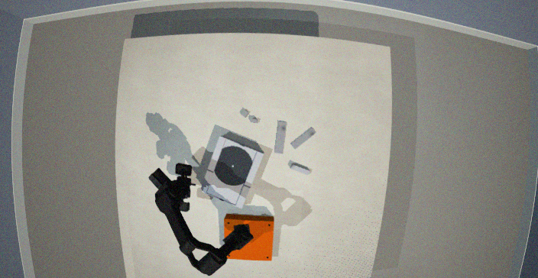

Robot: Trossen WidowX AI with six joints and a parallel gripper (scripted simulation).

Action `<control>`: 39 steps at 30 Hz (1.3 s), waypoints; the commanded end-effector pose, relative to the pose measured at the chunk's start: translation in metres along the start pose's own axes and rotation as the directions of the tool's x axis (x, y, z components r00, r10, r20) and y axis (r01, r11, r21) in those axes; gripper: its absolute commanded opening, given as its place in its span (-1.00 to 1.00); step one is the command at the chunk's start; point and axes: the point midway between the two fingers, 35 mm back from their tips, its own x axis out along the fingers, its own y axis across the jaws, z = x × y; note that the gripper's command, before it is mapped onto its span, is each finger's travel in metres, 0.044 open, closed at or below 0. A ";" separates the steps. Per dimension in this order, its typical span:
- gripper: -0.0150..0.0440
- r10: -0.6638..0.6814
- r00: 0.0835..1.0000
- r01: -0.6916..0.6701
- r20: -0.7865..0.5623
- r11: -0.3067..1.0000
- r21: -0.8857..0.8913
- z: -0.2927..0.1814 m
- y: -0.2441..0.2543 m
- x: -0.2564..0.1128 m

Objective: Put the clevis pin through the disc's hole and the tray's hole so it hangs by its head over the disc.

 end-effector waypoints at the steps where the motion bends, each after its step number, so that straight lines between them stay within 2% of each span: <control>1: -0.49 0.003 1.000 -0.003 -0.003 0.993 -0.114 0.001 0.000 0.001; 9: -0.49 0.003 1.000 -0.004 -0.003 0.924 -0.382 0.003 -0.001 0.000; 18: -0.49 0.003 1.000 -0.004 -0.003 0.762 -0.648 0.004 -0.002 0.000; 29: -0.49 0.003 1.000 -0.004 -0.003 0.465 -0.885 0.006 -0.003 0.000; 39: -0.49 0.003 1.000 -0.003 -0.003 0.136 -0.991 0.008 -0.003 -0.001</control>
